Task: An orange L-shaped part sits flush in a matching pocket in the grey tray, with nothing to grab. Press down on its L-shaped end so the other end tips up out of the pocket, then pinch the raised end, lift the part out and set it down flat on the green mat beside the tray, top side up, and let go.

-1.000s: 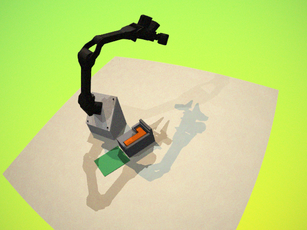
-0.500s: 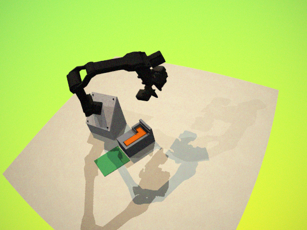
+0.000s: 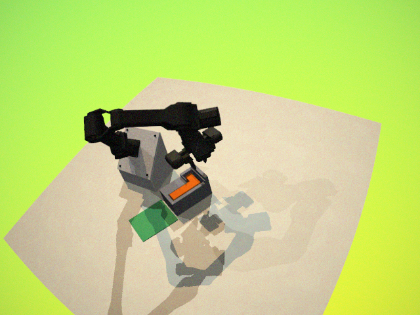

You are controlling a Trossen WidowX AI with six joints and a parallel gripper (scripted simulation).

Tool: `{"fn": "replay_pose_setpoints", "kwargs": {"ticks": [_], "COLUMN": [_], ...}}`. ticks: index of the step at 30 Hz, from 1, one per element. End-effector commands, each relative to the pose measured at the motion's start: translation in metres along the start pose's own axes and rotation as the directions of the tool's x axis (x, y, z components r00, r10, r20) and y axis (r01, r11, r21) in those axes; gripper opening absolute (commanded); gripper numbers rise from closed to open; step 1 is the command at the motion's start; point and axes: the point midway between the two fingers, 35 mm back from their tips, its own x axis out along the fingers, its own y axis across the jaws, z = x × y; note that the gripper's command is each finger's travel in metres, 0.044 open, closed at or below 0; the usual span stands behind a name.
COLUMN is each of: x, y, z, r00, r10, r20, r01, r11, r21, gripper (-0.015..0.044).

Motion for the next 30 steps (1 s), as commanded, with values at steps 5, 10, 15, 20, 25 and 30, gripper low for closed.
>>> {"fn": "replay_pose_setpoints", "kwargs": {"ticks": [5, 10, 15, 20, 25, 30], "x": [0.042, 0.046, 0.055, 0.063, 0.071, 0.078], "y": [-0.010, -0.010, -0.010, -0.010, -0.011, -0.012], "z": [-0.006, -0.006, -0.006, -0.006, -0.006, -0.007], "r00": [0.999, 0.999, 0.999, 0.999, 0.999, 0.999], "r10": [-0.031, -0.031, -0.031, -0.032, -0.032, -0.033], "r20": [-0.015, -0.015, -0.015, -0.015, -0.015, -0.014], "r01": [0.031, 0.031, 0.031, 0.031, 0.032, 0.033], "r11": [0.999, 0.999, 0.999, 0.999, 0.999, 0.999], "r21": [-0.008, -0.008, -0.008, -0.008, -0.008, -0.008], "gripper": [0.0180, 0.0180, 0.0180, 0.0180, 0.0180, 0.0180]}}
